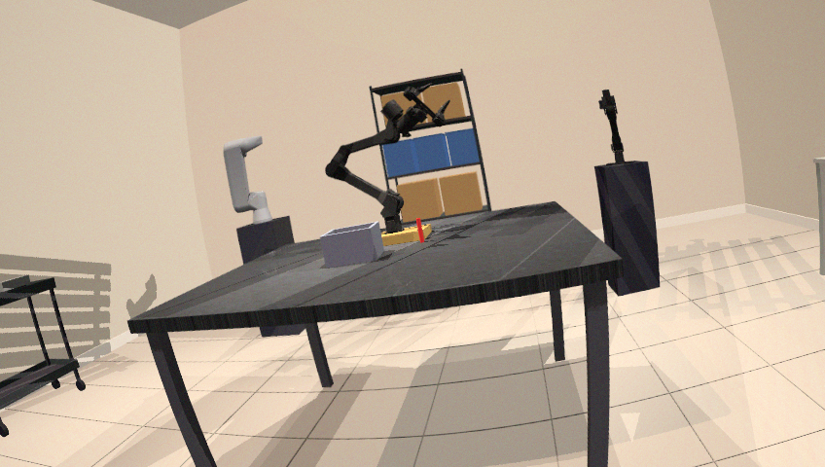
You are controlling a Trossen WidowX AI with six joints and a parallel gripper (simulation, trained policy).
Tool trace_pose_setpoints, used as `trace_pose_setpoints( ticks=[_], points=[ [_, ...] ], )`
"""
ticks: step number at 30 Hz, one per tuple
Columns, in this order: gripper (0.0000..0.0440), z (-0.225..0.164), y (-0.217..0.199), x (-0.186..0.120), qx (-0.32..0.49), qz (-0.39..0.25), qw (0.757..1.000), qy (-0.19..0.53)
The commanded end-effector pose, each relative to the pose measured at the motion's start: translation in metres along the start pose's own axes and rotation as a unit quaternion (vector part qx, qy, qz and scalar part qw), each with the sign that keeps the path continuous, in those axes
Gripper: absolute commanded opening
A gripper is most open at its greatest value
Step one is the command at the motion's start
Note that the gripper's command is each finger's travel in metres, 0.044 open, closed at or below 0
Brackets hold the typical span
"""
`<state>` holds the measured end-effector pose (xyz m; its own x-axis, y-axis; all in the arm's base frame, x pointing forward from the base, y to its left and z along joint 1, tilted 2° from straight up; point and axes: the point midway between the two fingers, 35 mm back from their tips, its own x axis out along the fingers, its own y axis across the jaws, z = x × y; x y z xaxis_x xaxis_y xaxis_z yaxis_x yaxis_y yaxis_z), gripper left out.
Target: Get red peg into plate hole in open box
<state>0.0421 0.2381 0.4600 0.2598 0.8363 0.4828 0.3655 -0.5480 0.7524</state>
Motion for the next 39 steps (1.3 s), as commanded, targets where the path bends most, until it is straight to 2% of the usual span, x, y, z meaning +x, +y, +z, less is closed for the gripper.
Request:
trace_pose_setpoints(
  ticks=[1,9,18,29,39],
  points=[
    [0.0440,0.020,-0.017,0.004,-0.053,-0.033,0.998,-0.033],
    [0.0440,0.063,-0.044,0.006,-0.151,-0.100,0.978,-0.099],
    [0.0440,0.116,-0.065,-0.001,-0.248,-0.186,0.935,-0.169],
    [0.0440,0.183,-0.082,-0.027,-0.331,-0.311,0.856,-0.248],
    [0.0440,0.240,-0.092,-0.073,-0.343,-0.440,0.768,-0.315]
  ],
)
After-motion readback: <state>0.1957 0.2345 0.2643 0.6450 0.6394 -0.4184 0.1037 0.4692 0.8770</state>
